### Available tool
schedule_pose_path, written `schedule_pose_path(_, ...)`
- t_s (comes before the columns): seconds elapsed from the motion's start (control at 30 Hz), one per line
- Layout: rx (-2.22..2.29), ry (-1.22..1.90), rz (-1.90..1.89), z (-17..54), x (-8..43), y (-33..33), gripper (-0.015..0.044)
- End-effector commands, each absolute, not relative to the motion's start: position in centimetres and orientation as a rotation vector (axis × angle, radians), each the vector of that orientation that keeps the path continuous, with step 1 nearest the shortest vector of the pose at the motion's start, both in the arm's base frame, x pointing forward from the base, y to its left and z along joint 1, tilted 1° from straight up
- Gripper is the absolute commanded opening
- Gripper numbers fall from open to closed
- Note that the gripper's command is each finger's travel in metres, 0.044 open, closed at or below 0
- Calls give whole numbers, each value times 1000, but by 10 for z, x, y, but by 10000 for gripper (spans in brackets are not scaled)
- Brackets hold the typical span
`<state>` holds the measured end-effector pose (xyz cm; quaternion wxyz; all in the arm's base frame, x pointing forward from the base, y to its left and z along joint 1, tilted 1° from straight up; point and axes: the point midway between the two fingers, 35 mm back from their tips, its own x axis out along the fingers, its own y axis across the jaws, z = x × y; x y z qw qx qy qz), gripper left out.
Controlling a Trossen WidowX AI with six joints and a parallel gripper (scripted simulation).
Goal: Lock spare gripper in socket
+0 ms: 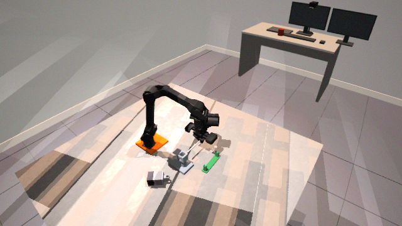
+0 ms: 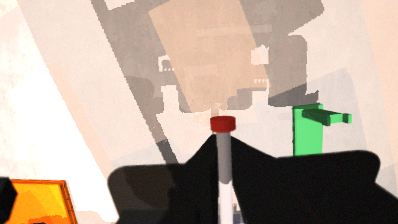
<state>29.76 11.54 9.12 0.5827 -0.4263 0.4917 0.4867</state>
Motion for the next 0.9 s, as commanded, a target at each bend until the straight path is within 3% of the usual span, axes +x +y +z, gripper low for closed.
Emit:
schedule_pose_path(0.0,-999,1151,1133,93,299,119,0)
schedule_pose_path(0.87,-992,1163,1146,114,297,127,0)
